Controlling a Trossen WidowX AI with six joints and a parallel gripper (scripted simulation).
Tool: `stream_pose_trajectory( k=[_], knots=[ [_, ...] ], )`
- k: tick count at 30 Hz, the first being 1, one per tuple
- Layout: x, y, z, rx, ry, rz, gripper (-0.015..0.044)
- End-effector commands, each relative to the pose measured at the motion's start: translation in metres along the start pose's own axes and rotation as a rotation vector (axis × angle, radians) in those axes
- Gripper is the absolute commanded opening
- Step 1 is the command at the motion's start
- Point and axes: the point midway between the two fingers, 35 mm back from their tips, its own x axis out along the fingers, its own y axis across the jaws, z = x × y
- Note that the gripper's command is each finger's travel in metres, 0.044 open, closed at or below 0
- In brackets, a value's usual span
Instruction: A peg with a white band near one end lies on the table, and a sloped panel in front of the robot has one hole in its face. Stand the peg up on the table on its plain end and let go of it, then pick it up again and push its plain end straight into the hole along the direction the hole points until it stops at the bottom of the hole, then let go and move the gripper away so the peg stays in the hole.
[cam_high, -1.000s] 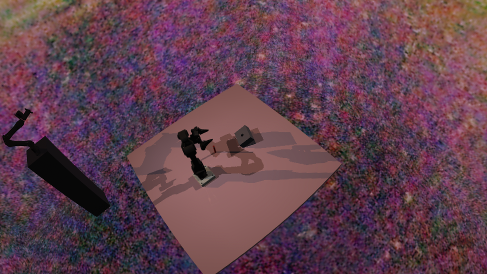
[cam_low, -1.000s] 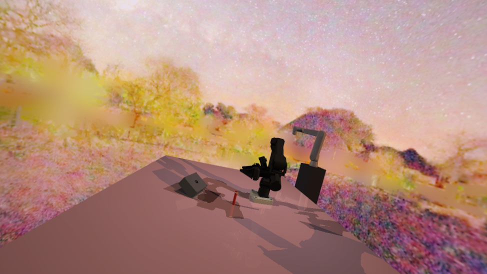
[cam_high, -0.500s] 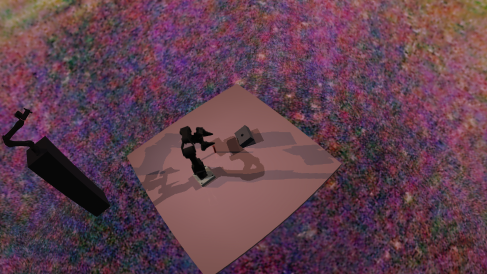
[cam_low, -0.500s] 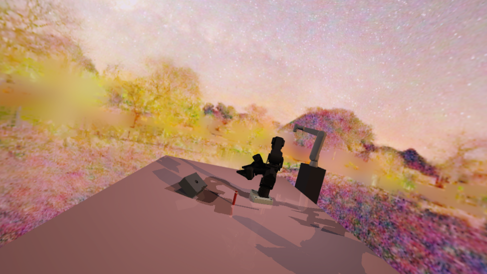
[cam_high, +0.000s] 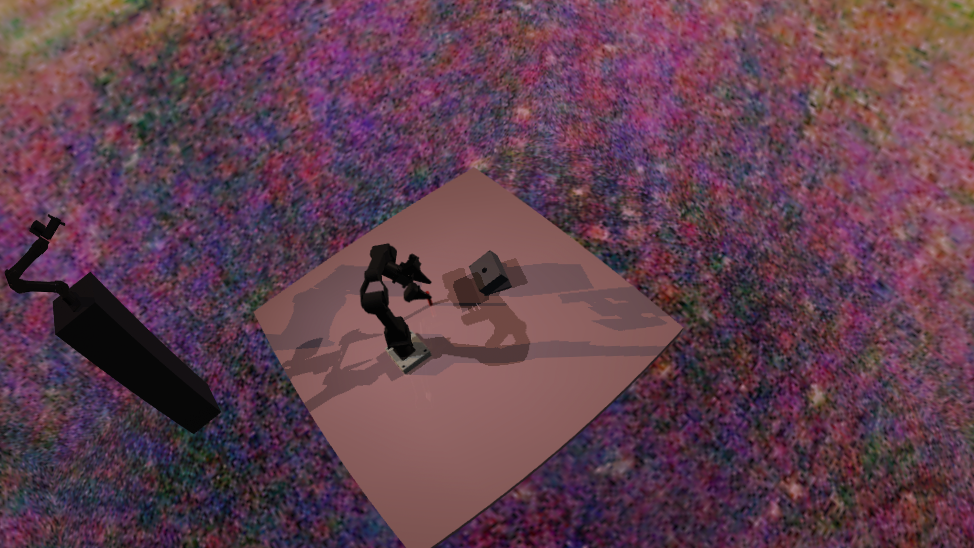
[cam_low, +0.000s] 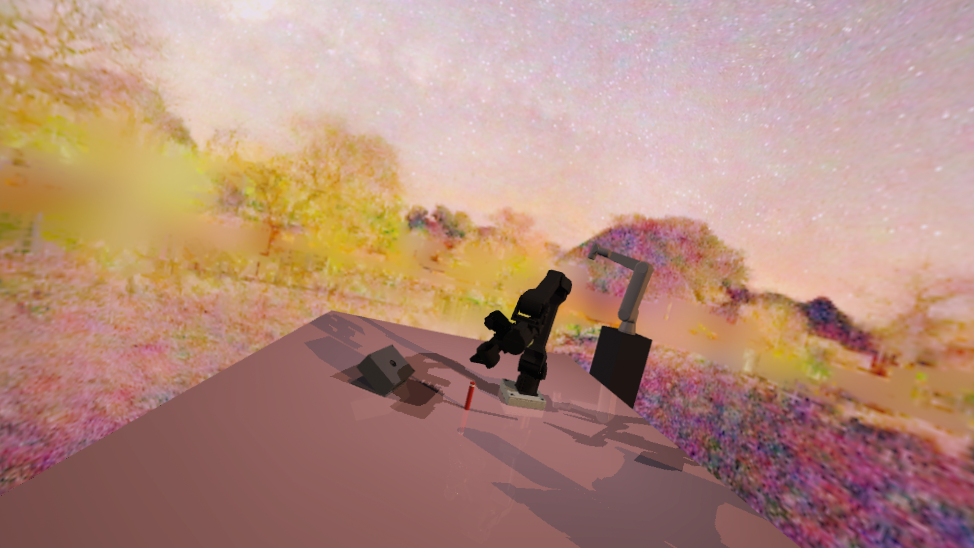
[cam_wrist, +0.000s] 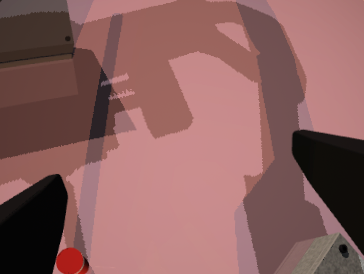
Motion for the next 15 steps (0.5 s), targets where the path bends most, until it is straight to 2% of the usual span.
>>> stream_pose_trajectory(
  k=[1,15],
  knots=[
    [0.004,0.003,-0.006,-0.028,0.115,-0.008,0.044],
    [0.009,0.021,-0.016,-0.094,0.544,0.115,0.044]
  ],
)
